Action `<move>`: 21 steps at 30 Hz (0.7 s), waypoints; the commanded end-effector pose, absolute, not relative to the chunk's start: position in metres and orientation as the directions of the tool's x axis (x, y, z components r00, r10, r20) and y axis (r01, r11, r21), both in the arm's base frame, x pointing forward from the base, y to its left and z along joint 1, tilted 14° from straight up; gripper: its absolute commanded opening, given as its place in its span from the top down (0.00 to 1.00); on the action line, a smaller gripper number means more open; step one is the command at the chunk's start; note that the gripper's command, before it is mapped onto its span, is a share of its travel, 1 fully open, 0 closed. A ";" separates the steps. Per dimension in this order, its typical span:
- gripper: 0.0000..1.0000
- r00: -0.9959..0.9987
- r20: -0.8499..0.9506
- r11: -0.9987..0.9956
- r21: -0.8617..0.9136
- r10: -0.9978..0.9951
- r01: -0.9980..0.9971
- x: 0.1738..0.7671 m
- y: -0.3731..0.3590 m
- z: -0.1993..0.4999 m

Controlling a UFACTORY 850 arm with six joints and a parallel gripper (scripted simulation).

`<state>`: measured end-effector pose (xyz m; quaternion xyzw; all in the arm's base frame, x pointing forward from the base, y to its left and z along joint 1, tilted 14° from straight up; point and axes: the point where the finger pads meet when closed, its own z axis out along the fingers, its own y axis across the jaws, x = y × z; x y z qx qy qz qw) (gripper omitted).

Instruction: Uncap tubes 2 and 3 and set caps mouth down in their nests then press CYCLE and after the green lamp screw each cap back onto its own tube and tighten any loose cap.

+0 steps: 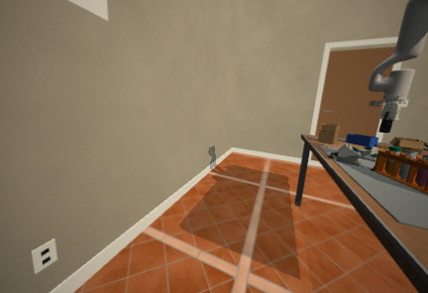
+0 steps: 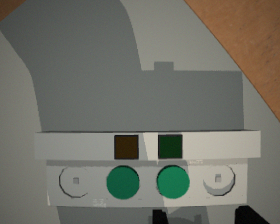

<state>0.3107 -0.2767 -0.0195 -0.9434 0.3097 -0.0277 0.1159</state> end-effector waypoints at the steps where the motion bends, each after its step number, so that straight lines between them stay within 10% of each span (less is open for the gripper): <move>1: 1.00 0.757 -0.068 -0.727 -0.233 -0.650 -0.645 0.317 -0.271 -0.016; 21: 1.00 0.031 -0.219 -0.008 -0.107 -0.975 -0.994 0.369 -0.207 -0.012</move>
